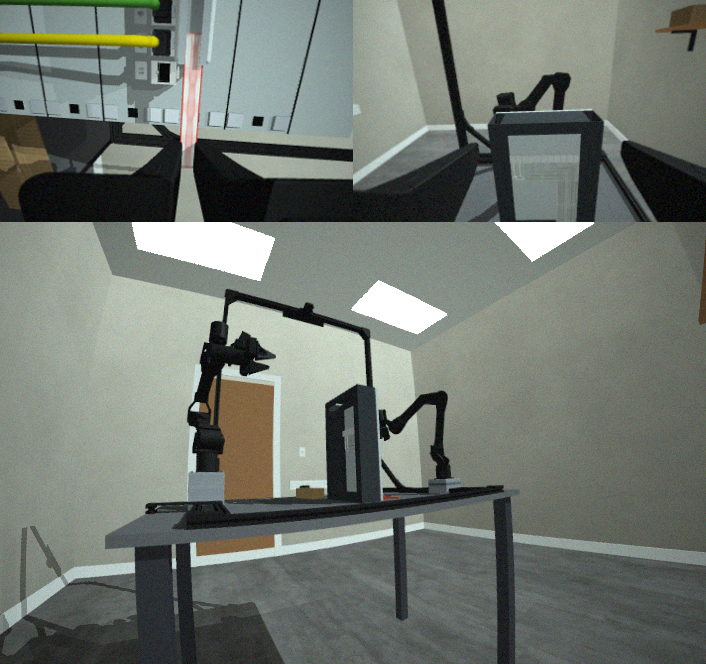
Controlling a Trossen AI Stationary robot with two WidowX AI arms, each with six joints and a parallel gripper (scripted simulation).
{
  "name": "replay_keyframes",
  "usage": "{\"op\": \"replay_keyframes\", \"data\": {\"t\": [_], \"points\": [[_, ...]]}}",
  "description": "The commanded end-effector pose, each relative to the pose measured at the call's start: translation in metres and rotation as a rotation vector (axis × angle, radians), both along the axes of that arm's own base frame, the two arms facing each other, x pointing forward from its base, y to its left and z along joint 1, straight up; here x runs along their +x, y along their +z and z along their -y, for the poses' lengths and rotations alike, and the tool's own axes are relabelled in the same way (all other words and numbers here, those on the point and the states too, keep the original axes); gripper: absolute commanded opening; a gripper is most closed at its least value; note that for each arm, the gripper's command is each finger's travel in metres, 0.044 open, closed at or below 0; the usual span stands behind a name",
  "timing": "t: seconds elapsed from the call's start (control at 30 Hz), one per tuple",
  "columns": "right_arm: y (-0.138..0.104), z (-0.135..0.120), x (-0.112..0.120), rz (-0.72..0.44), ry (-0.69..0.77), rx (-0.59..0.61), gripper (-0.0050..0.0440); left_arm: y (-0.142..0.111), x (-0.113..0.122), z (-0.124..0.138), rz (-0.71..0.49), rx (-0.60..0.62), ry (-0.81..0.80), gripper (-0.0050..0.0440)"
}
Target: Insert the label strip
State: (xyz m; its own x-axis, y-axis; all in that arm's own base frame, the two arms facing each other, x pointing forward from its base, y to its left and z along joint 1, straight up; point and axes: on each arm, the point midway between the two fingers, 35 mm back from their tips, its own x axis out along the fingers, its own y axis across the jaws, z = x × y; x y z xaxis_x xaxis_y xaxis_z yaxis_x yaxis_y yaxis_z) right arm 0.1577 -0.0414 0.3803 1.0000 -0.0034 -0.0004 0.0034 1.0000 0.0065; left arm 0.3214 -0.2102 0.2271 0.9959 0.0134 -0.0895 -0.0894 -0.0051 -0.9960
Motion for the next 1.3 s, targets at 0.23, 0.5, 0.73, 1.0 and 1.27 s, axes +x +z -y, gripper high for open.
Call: {"op": "replay_keyframes", "data": {"t": [0.23, 0.5, 0.73, 1.0, 1.27], "points": [[0.0029, -0.0005, -0.0001, 0.001, 0.000, -0.006, 0.0440, 0.0086, -0.0006, -0.0060, 0.017, -0.015, 0.004, -0.0050], [0.0029, -0.0005, -0.0001, 0.001, 0.000, -0.006, 0.0440, 0.0084, -0.0007, -0.0077, 0.017, -0.015, 0.004, -0.0050], [0.0029, -0.0005, -0.0001, 0.001, 0.000, -0.006, 0.0440, 0.0082, -0.0008, -0.0094, 0.017, -0.015, 0.004, -0.0050], [0.0029, -0.0005, -0.0001, 0.001, 0.000, -0.006, 0.0440, 0.0081, -0.0009, -0.0109, 0.017, -0.015, 0.004, -0.0050], [0.0029, -0.0005, -0.0001, 0.001, 0.000, -0.006, 0.0440, 0.0075, -0.0004, -0.0079, 0.014, -0.016, 0.001, -0.0050]]}}
